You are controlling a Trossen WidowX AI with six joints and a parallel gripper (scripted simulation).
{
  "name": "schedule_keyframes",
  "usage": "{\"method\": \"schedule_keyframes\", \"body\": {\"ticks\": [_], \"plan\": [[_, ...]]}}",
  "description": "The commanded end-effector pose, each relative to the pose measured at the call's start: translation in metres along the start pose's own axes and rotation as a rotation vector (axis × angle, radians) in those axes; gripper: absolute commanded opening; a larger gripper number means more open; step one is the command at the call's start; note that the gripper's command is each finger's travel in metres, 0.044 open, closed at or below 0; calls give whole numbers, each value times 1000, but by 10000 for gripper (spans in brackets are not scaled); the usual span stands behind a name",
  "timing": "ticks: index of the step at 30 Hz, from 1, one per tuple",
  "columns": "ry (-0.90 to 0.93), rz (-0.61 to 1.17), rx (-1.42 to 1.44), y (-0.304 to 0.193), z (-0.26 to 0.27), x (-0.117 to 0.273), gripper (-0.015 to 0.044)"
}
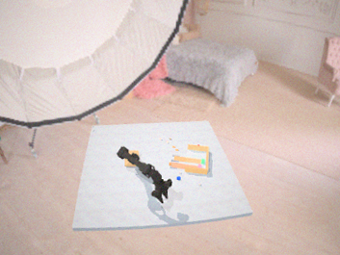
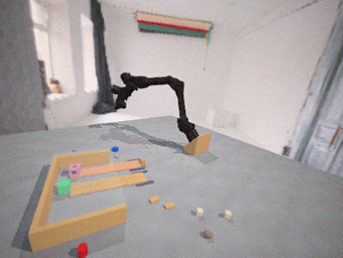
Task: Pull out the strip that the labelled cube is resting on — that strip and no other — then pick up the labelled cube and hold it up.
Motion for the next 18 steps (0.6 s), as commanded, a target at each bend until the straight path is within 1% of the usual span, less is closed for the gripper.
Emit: {"method": "schedule_keyframes", "body": {"ticks": [1, 4, 9, 13, 18], "plan": [[2, -1, -1, 0, 1, 0, 400], [38, -8, -10, 4, 20, -1, 400], [168, -35, -32, 17, 92, 6, 400], [280, -61, -42, 27, 156, 24, 400], [411, -96, -38, 30, 233, 63, 400]]}}
Point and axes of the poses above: the point midway between the two fingers, 35 mm back from their tips, its own x axis back along the fingers, its own z axis across the jaws, y = z × x, the point moved 6 cm from there along x, back along the fingers, and after that the axes turned 12 degrees about -x, right-handed, at the moved point
